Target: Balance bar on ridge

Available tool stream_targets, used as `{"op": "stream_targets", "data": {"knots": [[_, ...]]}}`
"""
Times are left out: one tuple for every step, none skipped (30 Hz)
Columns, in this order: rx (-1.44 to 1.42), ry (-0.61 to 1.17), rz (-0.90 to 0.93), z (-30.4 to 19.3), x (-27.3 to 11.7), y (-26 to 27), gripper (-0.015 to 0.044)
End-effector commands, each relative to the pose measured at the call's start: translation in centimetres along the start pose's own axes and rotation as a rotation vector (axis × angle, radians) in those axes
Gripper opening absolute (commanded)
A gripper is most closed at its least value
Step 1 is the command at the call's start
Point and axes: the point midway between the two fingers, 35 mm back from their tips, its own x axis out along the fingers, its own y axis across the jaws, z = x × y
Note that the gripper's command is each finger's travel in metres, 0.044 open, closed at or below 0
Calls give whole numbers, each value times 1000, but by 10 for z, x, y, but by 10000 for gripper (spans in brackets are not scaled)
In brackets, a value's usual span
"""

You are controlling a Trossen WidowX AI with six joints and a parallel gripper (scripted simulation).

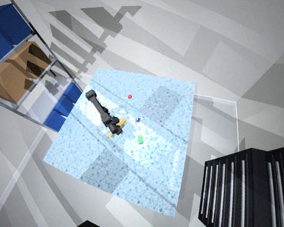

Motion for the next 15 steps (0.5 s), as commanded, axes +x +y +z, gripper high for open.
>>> {"op": "stream_targets", "data": {"knots": [[2, 4, -8, -1, -12, -2, 0], [2, 4, -8, -1, -14, -2, 0], [2, 4, -8, -1, -17, -2, 0], [2, 4, -8, -1, -19, -2, 0], [2, 4, -8, -1, -22, -2, 0], [3, 4, -8, -1, -24, -2, 0], [3, 4, -8, -1, -27, -1, 0], [3, 4, -8, -1, -30, -1, 0], [3, 4, -8, -1, -32, -1, 0], [3, 4, -7, -1, -35, -1, 0], [3, 4, -7, 0, -37, -1, 0], [3, 4, -7, 0, -40, 0, 0], [3, 5, -7, 0, -42, 0, 0], [4, 5, -7, 0, -45, 0, 0], [4, 5, -7, 0, -48, 0, 0]]}}
